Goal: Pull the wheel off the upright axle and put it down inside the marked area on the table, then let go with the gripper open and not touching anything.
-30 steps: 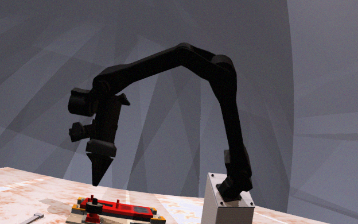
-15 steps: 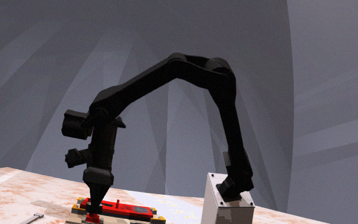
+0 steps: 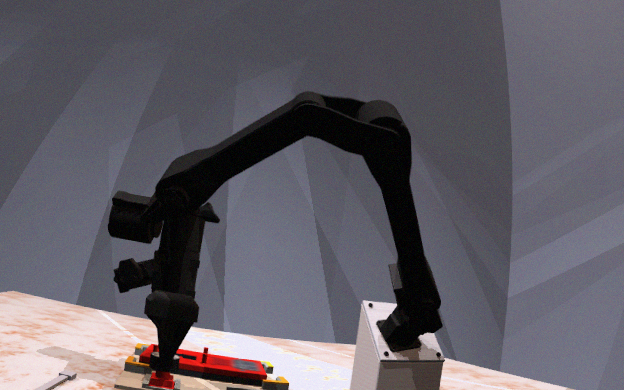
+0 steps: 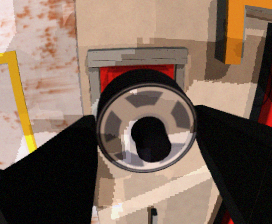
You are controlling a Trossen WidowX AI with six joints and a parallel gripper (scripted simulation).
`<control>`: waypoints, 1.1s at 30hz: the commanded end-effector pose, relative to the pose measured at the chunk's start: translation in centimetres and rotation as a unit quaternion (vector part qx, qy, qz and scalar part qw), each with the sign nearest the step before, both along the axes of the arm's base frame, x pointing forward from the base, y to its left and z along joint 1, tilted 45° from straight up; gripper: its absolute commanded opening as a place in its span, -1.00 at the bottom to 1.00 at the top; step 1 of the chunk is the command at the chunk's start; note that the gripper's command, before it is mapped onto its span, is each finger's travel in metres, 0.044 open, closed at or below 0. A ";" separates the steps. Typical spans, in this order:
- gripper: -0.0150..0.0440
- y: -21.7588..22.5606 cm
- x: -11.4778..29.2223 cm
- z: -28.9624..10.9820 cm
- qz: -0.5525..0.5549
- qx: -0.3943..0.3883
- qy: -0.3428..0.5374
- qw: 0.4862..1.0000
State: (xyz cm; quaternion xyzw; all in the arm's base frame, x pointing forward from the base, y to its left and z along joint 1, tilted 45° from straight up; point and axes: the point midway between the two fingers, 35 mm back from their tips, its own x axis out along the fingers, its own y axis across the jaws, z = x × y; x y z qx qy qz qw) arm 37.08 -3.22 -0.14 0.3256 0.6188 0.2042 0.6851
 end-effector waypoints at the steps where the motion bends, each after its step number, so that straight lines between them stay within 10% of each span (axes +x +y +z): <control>1: -0.49 -0.2 0.1 0.2 0.000 -0.001 -0.003 1.000; 33: -0.49 -1.0 -0.1 0.9 -0.001 -0.001 -0.002 1.000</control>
